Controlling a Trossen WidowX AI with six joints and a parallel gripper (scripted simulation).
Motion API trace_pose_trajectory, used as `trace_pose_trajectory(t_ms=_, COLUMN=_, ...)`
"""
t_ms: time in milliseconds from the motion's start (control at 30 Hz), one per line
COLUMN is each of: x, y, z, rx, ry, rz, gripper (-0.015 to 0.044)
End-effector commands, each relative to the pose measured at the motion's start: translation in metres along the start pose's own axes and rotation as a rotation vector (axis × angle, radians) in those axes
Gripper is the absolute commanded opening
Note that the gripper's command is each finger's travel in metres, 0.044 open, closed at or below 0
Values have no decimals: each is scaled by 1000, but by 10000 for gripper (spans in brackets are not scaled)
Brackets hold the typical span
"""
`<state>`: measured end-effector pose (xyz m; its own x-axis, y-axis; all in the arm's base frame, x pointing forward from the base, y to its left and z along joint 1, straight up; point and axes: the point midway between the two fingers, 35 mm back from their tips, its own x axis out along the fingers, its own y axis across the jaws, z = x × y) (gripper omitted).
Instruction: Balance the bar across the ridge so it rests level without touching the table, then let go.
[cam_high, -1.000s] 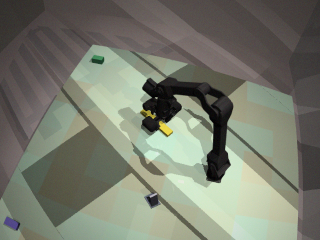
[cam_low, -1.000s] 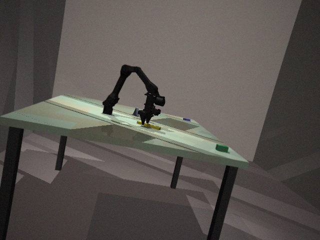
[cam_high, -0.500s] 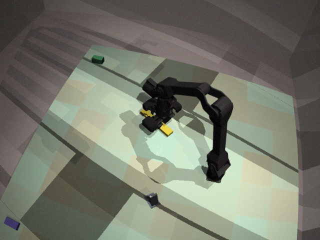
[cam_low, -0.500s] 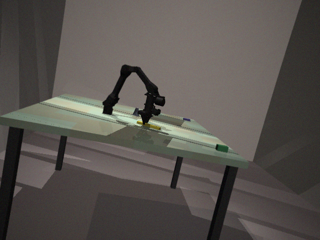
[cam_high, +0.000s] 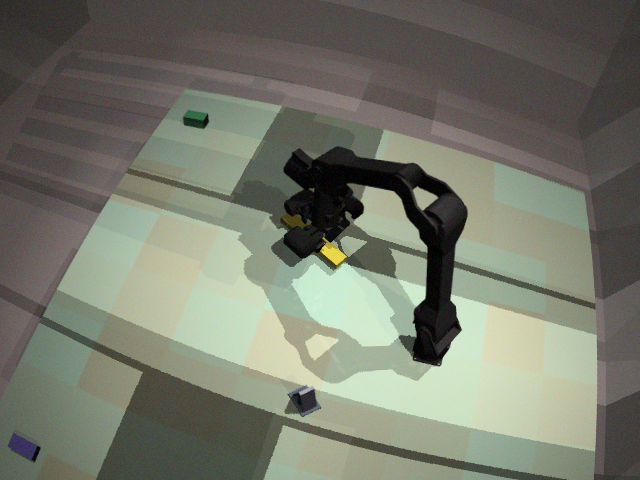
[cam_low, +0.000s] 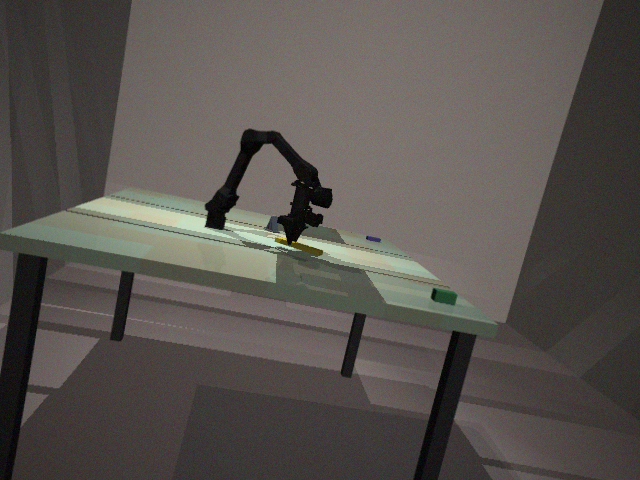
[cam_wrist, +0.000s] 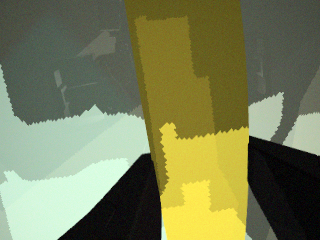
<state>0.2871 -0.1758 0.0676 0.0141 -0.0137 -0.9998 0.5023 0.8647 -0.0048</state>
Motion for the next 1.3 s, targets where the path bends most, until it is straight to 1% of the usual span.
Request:
trace_pose_trajectory(t_ms=0, x=-13, y=0, z=3, rx=1, ry=-10, rz=1, gripper=0)
trace_pose_trajectory(t_ms=1033, x=-93, y=0, z=-2, rx=5, ry=-11, rz=4, gripper=0)
trace_pose_trajectory(t_ms=1167, x=-97, y=1, z=-3, rx=6, ry=-11, rz=4, gripper=0)
trace_pose_trajectory(t_ms=1267, x=-97, y=10, z=-4, rx=11, ry=-11, rz=5, gripper=0)
